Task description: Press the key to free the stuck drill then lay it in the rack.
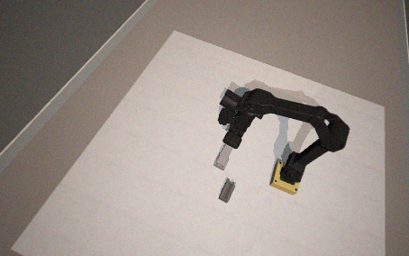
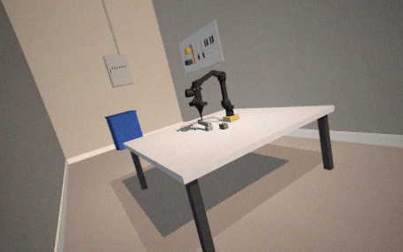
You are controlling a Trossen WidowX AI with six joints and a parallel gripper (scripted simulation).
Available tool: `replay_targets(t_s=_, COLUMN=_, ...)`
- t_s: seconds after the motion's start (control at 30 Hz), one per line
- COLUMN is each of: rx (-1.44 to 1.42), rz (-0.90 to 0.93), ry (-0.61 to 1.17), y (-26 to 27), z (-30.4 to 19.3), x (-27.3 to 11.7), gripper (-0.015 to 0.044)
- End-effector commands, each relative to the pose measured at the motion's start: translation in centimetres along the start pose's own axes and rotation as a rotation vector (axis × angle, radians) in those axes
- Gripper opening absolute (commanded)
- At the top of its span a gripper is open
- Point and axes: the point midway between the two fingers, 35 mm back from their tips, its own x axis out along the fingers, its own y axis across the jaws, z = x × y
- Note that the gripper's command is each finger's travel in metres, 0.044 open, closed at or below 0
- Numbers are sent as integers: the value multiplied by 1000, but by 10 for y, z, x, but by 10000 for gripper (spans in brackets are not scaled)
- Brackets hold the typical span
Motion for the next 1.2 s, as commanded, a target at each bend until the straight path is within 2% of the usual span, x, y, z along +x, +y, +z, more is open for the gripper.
replay_targets(t_s=0.0, rx=3, rz=-6, ry=66, y=-4, z=-7, x=23, gripper=0)
replay_targets(t_s=0.37, rx=3, rz=-6, ry=66, y=-4, z=-7, x=27, gripper=0)
replay_targets(t_s=0.5, rx=3, rz=-6, ry=65, y=-4, z=-2, x=10, gripper=105)
replay_targets(t_s=0.7, rx=3, rz=-5, ry=65, y=-1, z=4, x=-48, gripper=262)
replay_targets(t_s=0.83, rx=-13, rz=-1, ry=48, y=1, z=6, x=-48, gripper=367)
replay_targets(t_s=0.93, rx=-179, rz=-7, ry=58, y=15, z=9, x=-36, gripper=440)
replay_targets(t_s=1.17, rx=-1062, rz=23, ry=65, y=102, z=11, x=29, gripper=440)
